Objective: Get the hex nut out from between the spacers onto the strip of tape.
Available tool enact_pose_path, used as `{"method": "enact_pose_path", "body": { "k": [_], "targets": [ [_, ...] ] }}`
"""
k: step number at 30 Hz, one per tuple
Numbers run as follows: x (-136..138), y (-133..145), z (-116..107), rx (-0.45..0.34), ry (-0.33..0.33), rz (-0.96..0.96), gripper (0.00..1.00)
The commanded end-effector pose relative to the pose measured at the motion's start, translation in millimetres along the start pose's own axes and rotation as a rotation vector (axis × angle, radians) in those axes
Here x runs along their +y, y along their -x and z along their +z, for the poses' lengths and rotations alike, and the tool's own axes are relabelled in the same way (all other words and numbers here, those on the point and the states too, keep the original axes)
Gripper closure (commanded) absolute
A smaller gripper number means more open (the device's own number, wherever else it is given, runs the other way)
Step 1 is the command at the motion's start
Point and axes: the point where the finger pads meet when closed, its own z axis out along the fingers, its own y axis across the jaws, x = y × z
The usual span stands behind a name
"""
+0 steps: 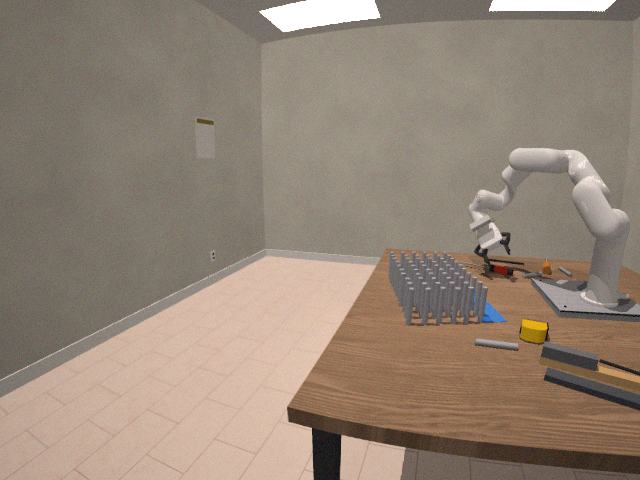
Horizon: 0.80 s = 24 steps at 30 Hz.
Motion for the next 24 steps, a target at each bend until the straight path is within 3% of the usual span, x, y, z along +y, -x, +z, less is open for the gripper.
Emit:
{"method": "enact_pose_path", "body": {
  "k": [1,19,21,24],
  "targets": [
    [0.1,-0.6,-1.7,-0.002,0.004,-0.001,0.00],
    [-0.9,1.9,-3.1,-0.005,0.012,-0.003,0.00],
    [-7.2,16.2,-10.8,-0.022,0.058,-0.011,0.00],
    [-32.9,63.5,-33.8,-0.100,0.214,-0.036,0.00]
  ]
}}
